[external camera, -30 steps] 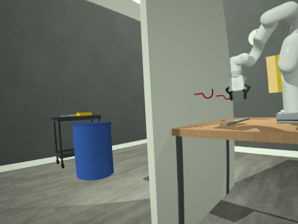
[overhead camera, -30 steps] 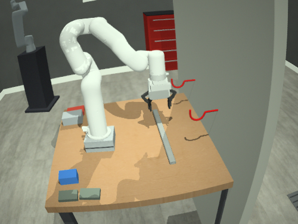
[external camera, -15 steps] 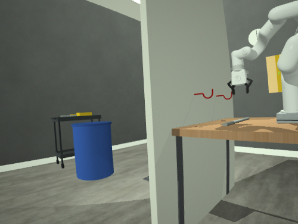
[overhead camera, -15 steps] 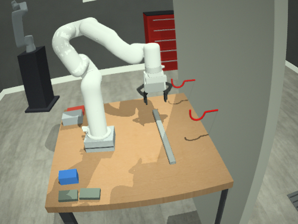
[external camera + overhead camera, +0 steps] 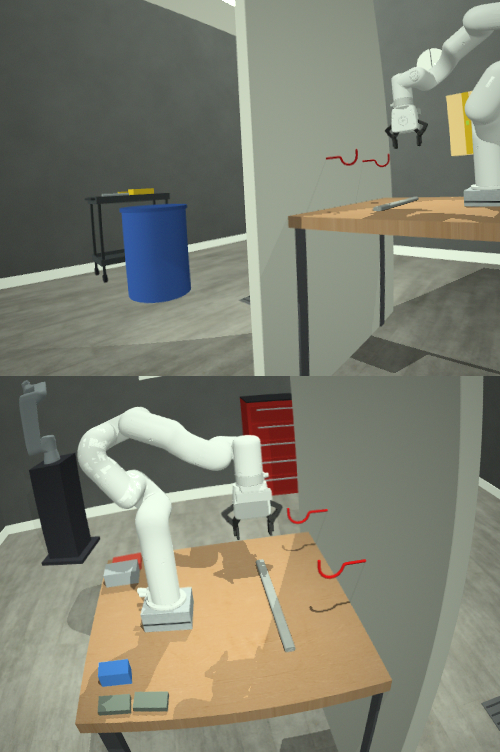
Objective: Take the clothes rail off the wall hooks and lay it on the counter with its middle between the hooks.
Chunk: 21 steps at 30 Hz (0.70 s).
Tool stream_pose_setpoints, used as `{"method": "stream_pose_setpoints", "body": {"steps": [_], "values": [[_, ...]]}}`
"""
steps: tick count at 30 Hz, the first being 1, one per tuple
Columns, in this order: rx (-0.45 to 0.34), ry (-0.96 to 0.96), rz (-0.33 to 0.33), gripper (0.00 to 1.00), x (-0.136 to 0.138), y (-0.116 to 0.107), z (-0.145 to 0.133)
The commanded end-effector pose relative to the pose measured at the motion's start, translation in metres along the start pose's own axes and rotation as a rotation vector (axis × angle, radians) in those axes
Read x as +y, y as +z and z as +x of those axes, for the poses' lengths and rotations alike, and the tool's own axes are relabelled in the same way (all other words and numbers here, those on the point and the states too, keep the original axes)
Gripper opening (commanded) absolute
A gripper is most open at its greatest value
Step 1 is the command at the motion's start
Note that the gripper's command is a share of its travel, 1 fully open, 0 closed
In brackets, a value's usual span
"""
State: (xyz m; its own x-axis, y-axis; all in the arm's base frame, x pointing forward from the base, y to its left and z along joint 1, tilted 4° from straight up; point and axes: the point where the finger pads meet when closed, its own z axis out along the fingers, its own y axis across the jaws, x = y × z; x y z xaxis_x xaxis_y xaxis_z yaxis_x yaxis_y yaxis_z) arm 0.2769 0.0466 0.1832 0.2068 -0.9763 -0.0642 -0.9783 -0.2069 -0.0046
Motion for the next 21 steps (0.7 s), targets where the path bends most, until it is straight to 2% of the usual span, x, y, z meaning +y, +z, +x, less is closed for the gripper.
{"method": "stream_pose_setpoints", "body": {"steps": [1, 21], "values": [[0.0, 0.0, 0.004, 1.0, 0.007, -0.018, 0.0], [0.0, 0.0, 0.004, 1.0, 0.032, -0.073, 0.0]]}}
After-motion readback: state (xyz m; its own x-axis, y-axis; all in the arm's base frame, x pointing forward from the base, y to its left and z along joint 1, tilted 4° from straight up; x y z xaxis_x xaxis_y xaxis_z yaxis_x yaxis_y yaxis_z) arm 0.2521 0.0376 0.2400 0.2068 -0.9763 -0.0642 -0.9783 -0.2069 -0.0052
